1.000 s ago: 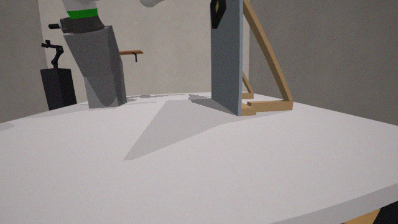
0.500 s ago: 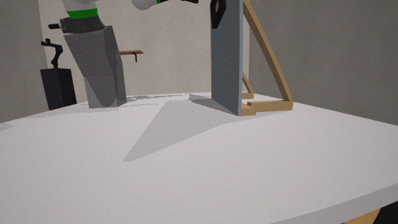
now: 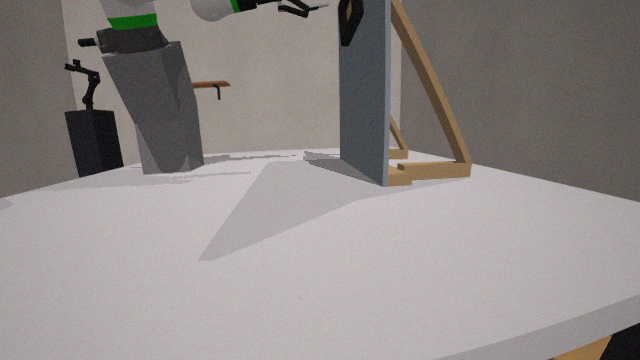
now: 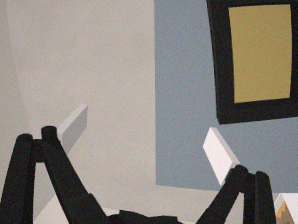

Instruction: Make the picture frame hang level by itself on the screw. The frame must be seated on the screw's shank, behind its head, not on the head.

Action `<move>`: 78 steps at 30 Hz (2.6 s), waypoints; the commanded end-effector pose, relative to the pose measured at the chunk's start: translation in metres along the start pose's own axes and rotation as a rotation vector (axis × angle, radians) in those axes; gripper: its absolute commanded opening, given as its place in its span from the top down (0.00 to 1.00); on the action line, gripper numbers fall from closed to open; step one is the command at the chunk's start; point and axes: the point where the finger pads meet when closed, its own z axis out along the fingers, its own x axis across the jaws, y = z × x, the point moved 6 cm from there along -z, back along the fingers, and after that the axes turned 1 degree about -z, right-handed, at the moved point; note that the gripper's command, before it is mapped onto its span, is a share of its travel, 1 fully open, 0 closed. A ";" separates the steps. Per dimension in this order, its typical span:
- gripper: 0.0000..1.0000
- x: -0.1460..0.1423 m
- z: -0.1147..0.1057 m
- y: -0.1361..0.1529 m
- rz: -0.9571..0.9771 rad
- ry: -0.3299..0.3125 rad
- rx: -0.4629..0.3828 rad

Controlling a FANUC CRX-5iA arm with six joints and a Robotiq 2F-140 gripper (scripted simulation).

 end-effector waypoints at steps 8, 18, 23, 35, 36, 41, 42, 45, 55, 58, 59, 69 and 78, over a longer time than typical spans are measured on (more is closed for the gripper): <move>0.00 0.017 -0.016 -0.021 -0.060 0.047 0.013; 0.00 0.026 -0.022 -0.030 -0.094 0.072 0.021; 0.00 0.049 -0.042 -0.054 -0.183 0.143 0.043; 0.00 0.061 -0.051 -0.064 -0.230 0.178 0.050; 0.00 0.065 -0.052 -0.065 -0.242 0.187 0.050; 0.00 0.075 -0.056 -0.068 -0.278 0.211 0.048; 0.00 0.076 -0.057 -0.069 -0.282 0.214 0.048; 0.00 0.076 -0.057 -0.069 -0.283 0.215 0.048; 0.00 0.065 -0.050 -0.067 -0.332 0.188 0.024; 0.00 0.059 -0.046 -0.067 -0.359 0.173 0.012; 0.00 0.058 -0.045 -0.067 -0.364 0.170 0.010; 0.71 0.057 -0.045 -0.067 -0.365 0.169 0.010; 0.71 0.057 -0.045 -0.067 -0.365 0.169 0.010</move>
